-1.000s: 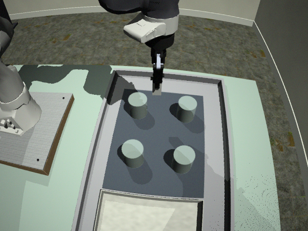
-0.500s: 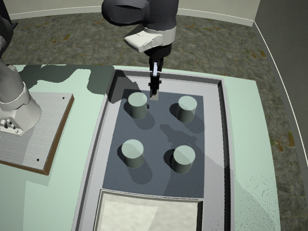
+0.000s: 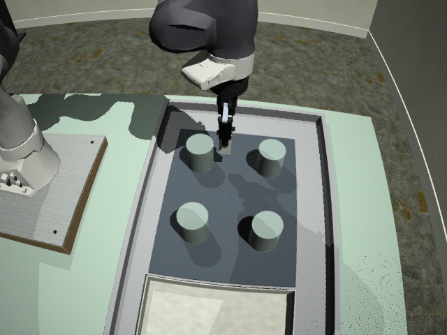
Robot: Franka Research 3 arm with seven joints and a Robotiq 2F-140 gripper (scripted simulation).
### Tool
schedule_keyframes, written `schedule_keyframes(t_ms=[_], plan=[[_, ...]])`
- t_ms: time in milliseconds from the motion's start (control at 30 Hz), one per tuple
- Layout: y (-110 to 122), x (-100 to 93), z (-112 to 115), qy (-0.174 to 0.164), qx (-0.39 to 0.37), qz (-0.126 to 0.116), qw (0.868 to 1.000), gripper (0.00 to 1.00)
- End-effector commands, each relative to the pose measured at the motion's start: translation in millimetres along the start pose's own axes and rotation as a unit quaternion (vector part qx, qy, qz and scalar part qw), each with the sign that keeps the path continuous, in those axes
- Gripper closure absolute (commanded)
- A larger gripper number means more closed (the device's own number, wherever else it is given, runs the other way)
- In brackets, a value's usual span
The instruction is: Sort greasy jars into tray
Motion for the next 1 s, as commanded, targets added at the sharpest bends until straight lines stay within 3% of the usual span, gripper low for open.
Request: schedule_keyframes(t_ms=[0,967], plan=[[3.1,-0.1,1.5,-0.004,0.003,0.002,1.000,1.00],[2.5,-0.1,-1.4,-0.004,0.003,0.002,1.000,1.00]])
Point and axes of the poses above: the point where the finger pads meet when closed, its own x axis out along the fingers, its own y axis across the jaws, z = x × y, the point moved 6 cm from there along -x, back along the fingers, and after that the axes turned 14 degrees about x, right-handed, at the moved point
